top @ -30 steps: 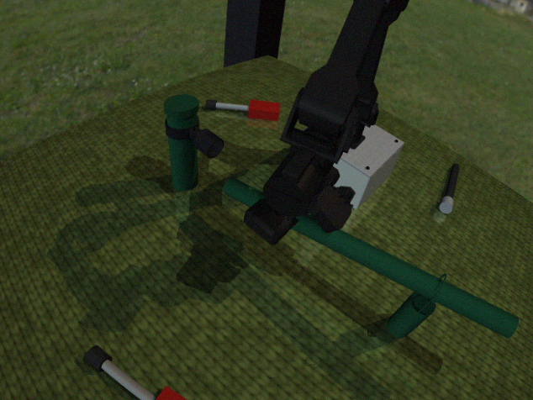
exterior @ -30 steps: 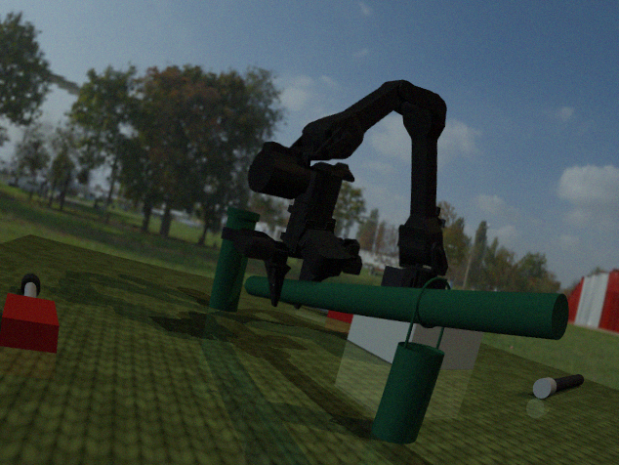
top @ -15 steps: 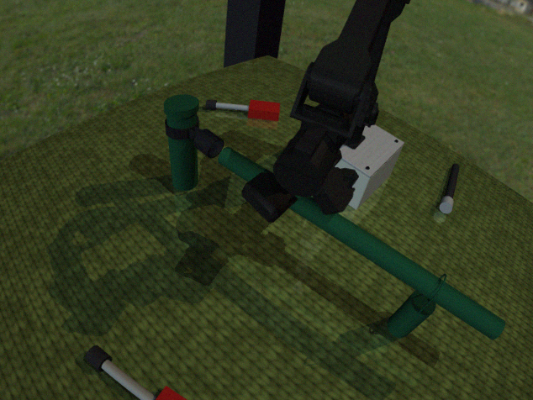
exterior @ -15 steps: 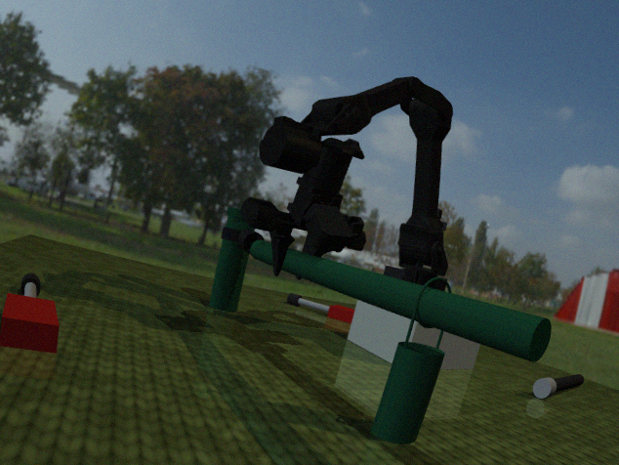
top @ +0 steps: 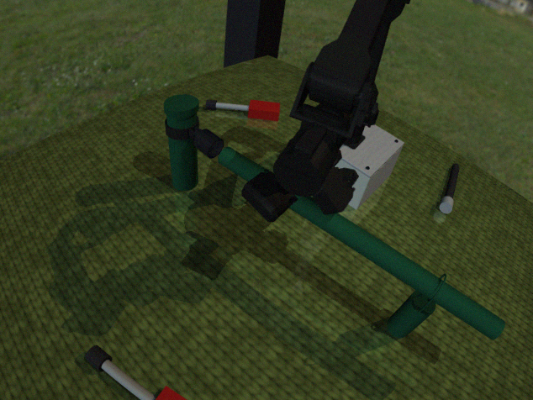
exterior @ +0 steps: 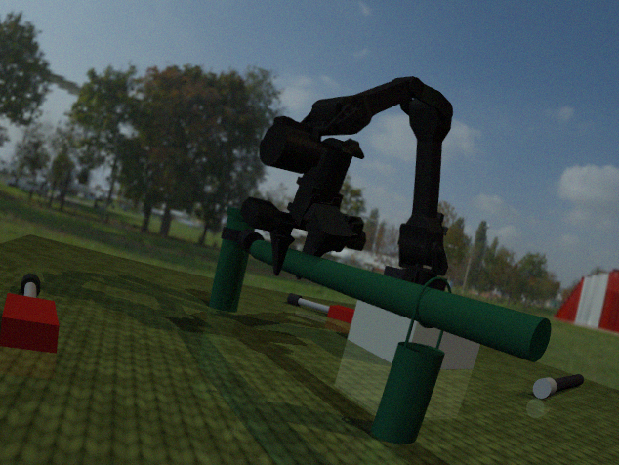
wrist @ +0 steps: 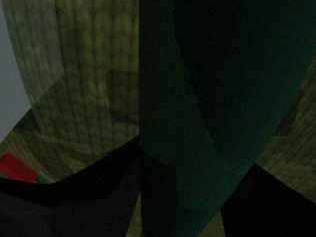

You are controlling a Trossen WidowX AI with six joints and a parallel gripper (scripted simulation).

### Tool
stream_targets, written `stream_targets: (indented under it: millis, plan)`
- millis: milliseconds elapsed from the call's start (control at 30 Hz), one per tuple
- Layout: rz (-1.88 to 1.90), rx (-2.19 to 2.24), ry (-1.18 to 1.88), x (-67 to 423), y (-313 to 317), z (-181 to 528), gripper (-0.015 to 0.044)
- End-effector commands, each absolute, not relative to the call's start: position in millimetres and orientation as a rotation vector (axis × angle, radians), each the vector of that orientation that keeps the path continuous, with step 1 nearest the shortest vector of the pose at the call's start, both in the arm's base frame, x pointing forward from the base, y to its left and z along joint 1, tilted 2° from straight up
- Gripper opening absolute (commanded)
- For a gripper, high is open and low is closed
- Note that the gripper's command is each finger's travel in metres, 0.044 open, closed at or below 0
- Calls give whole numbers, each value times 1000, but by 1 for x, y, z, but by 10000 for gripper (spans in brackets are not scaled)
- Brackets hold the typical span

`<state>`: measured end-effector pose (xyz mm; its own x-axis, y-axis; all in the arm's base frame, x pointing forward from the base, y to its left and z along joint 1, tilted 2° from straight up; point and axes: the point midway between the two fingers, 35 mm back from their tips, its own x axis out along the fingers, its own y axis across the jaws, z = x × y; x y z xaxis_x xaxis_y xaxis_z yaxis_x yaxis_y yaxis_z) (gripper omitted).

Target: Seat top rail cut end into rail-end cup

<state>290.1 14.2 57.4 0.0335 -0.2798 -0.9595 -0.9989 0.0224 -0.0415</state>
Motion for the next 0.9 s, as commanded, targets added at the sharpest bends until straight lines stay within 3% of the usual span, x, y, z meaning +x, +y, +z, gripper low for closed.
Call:
stream_targets:
  millis: [0,867]
  plan:
    - [1013,-1411,1398,291,14,59,0]
    - [1022,-1409,1398,295,-1,66,0]
